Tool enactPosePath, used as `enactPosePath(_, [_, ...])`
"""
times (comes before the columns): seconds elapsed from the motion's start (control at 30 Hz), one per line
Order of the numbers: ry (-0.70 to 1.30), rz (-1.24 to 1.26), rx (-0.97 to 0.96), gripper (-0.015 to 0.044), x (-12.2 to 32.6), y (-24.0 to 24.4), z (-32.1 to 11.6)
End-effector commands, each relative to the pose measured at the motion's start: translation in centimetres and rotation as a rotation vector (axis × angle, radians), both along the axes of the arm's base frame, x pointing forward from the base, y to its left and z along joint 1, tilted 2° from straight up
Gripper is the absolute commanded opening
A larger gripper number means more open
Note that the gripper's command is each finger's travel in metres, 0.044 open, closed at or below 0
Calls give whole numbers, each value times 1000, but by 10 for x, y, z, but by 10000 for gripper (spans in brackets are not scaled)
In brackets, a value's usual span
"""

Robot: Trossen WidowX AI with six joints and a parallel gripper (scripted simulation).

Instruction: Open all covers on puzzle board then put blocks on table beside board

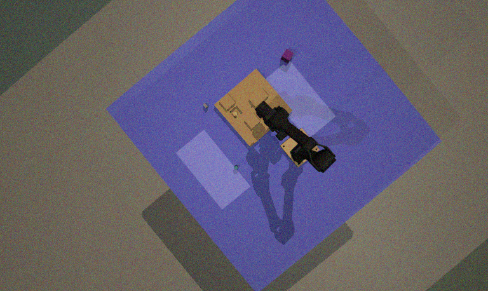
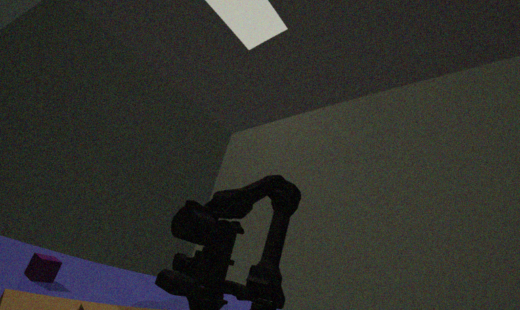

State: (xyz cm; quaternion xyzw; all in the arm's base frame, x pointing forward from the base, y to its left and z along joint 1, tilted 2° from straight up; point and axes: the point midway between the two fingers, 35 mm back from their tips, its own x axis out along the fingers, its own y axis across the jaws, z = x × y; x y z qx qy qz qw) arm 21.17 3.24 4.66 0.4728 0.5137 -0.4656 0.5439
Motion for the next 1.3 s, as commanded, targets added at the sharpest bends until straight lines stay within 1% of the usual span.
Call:
enactPosePath(0.0, [-4,-5,6,0,5,2,1])
enactPosePath(1.27, [-7,-5,6,0,46,2,3])
